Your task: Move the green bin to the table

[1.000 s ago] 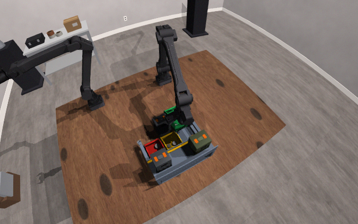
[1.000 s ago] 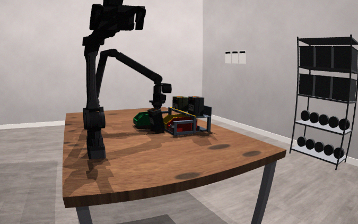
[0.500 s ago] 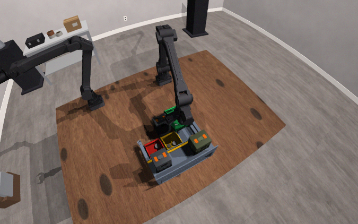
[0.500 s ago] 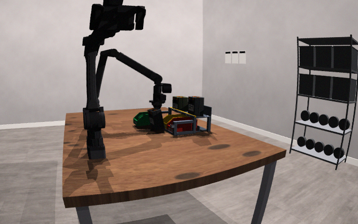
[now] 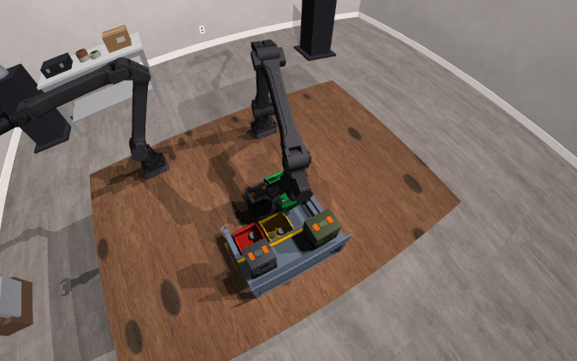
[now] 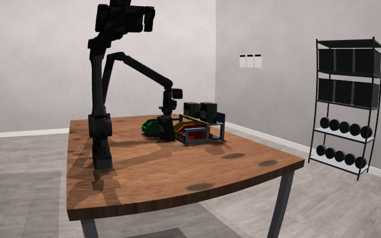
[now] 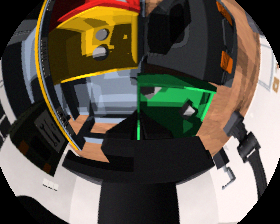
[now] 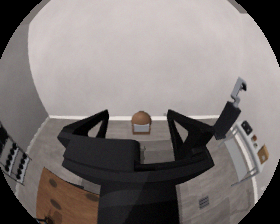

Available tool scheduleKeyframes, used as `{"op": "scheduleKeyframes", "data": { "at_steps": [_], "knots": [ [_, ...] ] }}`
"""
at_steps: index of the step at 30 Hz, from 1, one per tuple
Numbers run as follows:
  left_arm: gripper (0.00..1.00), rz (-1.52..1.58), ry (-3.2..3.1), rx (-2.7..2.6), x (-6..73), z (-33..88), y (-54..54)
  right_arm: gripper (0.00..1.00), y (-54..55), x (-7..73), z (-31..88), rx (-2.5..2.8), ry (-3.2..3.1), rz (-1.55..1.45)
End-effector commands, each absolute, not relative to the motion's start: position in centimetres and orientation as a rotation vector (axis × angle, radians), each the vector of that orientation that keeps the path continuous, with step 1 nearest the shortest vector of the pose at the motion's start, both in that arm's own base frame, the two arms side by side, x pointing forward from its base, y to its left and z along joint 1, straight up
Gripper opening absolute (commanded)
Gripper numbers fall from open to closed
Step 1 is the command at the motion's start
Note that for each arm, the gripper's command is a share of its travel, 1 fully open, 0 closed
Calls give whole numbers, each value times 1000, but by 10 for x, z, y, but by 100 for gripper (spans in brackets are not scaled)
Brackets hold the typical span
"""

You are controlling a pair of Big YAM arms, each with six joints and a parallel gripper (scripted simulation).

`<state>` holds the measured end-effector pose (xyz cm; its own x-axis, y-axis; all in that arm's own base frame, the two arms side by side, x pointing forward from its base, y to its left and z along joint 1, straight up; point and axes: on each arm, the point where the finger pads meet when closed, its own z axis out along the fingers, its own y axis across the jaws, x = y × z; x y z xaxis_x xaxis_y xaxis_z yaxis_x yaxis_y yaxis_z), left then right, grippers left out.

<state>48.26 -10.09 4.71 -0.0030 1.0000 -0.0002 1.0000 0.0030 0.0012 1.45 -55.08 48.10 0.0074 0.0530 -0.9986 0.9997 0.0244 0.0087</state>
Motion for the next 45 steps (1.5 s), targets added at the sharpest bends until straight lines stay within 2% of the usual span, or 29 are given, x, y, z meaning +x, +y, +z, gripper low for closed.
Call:
{"op": "scheduleKeyframes", "data": {
  "at_steps": [1, 45],
  "knots": [
    [0, 57, 2176, 2175, 508, 81, -112, 100, -545, 9, 501, 1196, 1217, -1196],
    [0, 49, 2184, 2179, 478, 70, -111, 100, -545, 9, 501, 1196, 1217, -1196]
  ]
}}
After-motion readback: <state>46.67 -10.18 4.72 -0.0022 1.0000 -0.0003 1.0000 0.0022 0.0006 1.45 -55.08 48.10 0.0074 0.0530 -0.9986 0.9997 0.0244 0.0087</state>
